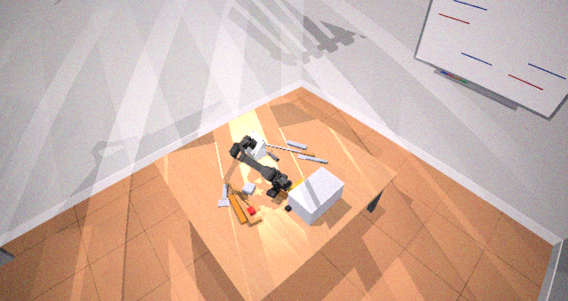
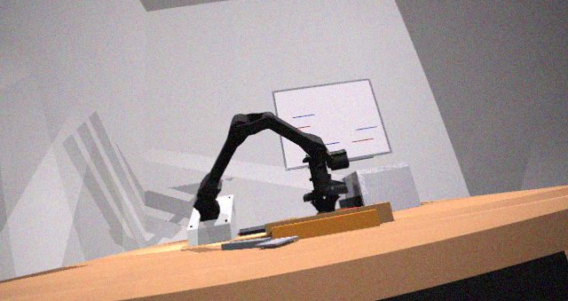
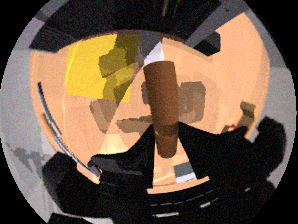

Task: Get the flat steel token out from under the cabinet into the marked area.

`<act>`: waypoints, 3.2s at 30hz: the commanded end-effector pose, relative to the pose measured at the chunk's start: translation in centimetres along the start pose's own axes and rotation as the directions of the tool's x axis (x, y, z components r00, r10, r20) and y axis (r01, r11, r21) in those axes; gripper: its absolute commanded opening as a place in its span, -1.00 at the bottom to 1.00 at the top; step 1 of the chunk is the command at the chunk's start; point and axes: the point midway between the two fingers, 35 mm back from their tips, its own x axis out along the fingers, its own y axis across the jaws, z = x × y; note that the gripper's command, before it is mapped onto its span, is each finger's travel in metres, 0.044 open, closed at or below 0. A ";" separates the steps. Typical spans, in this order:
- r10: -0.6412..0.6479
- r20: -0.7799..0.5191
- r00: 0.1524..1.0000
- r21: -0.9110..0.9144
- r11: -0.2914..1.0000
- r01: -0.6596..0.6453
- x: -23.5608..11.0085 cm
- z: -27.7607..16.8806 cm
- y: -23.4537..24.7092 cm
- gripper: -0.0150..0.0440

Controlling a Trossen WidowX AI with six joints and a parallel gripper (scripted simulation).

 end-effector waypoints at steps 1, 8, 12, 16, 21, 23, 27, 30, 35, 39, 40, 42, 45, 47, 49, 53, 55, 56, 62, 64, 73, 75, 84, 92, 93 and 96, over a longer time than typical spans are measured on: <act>-0.001 -0.007 1.000 -0.005 1.000 0.001 0.0 -0.7 0.0 -0.49; -0.001 -0.008 1.000 -0.006 1.000 0.001 0.0 -1.4 0.0 -0.49; -0.001 -0.008 1.000 -0.006 1.000 0.001 0.1 -1.8 0.0 -0.49; -0.001 -0.008 1.000 -0.006 1.000 0.001 0.1 -2.2 0.0 -0.49; -0.001 -0.008 1.000 -0.006 1.000 0.001 0.1 -2.7 0.0 -0.49; -0.001 -0.008 1.000 -0.006 1.000 0.001 0.1 -2.9 0.0 -0.49; -0.001 -0.009 1.000 -0.006 1.000 0.001 0.1 -3.3 -0.1 -0.49; -0.001 -0.009 1.000 -0.007 1.000 0.001 0.1 -3.6 -0.1 -0.49; -0.001 -0.009 1.000 -0.007 1.000 0.001 0.1 -4.2 -0.1 -0.49; -0.001 -0.009 1.000 -0.007 1.000 0.001 0.1 -4.6 -0.1 -0.49; -0.001 -0.009 1.000 -0.007 1.000 0.001 0.1 -4.7 -0.1 -0.49; -0.001 -0.009 1.000 -0.007 1.000 0.001 0.1 -4.9 -0.1 -0.49; -0.001 -0.009 1.000 -0.007 1.000 0.001 0.1 -5.3 -0.1 -0.49; -0.001 -0.010 1.000 -0.007 1.000 0.001 0.1 -5.5 -0.1 -0.49; -0.001 -0.010 1.000 -0.007 1.000 0.001 0.1 -5.7 -0.1 -0.49; -0.001 -0.010 1.000 -0.008 1.000 0.001 0.1 -6.2 -0.1 -0.49; -0.001 -0.010 1.000 -0.008 1.000 0.001 0.1 -6.4 -0.1 -0.49; -0.001 -0.010 1.000 -0.008 1.000 0.001 0.1 -6.5 -0.1 -0.49; -0.001 -0.010 1.000 -0.008 1.000 0.001 0.1 -7.2 -0.2 -0.49; -0.001 -0.010 1.000 -0.008 1.000 0.001 0.1 -7.5 -0.2 -0.49; -0.001 -0.011 1.000 -0.008 1.000 0.001 0.1 -8.6 -0.2 -0.49; -0.001 -0.011 1.000 -0.009 1.000 0.001 0.1 -8.8 -0.2 -0.49; -0.001 -0.011 1.000 -0.009 1.000 0.001 0.1 -10.0 -0.3 -0.49; -0.002 -0.012 1.000 -0.009 1.000 0.001 0.1 -11.0 -0.3 -0.49; -0.002 -0.012 1.000 -0.009 1.000 0.001 0.1 -11.1 -0.3 -0.49; -0.002 -0.012 1.000 -0.010 1.000 0.001 0.1 -11.5 -0.3 -0.49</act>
